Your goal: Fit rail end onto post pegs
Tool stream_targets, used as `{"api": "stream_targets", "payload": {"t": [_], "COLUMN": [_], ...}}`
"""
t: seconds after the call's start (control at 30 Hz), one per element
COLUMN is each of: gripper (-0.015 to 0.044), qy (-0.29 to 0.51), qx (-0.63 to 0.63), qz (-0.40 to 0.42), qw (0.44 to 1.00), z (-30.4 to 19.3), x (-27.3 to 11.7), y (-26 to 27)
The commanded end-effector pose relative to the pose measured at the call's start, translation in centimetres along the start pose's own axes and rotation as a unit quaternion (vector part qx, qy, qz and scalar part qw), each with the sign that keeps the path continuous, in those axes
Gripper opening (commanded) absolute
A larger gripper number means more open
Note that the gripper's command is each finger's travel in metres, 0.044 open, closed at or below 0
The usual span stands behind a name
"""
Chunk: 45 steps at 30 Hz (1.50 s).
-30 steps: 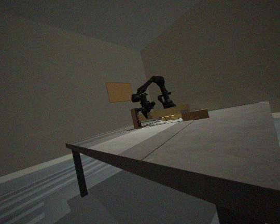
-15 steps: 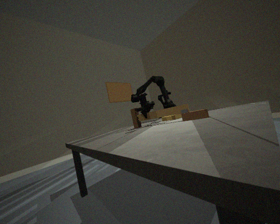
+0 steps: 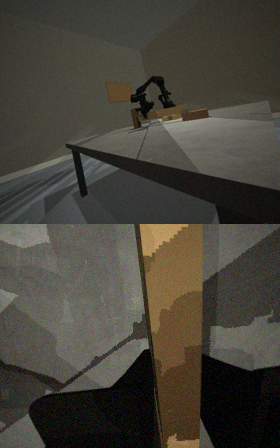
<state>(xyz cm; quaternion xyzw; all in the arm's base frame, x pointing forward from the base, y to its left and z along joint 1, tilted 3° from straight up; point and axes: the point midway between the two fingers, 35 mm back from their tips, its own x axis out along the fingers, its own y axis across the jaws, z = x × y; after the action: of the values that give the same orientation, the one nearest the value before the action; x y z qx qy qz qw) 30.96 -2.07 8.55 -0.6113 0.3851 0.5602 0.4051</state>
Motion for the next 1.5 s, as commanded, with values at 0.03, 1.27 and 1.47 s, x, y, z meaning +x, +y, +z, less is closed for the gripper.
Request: {"api": "stream_targets", "payload": {"t": [0.03, 1.27, 1.47], "gripper": [0.0, 0.0341, 0.044], "qy": [0.003, 0.0, 0.0], "qx": [-0.001, 0.0, 0.0], "qz": [-0.005, 0.0, 0.0], "qw": [1.0, 1.0, 1.0], "z": [-0.33, -0.8, -0.8], "x": [-0.28, 0.01, 0.01], "y": [-0.25, 0.0, 0.0]}}
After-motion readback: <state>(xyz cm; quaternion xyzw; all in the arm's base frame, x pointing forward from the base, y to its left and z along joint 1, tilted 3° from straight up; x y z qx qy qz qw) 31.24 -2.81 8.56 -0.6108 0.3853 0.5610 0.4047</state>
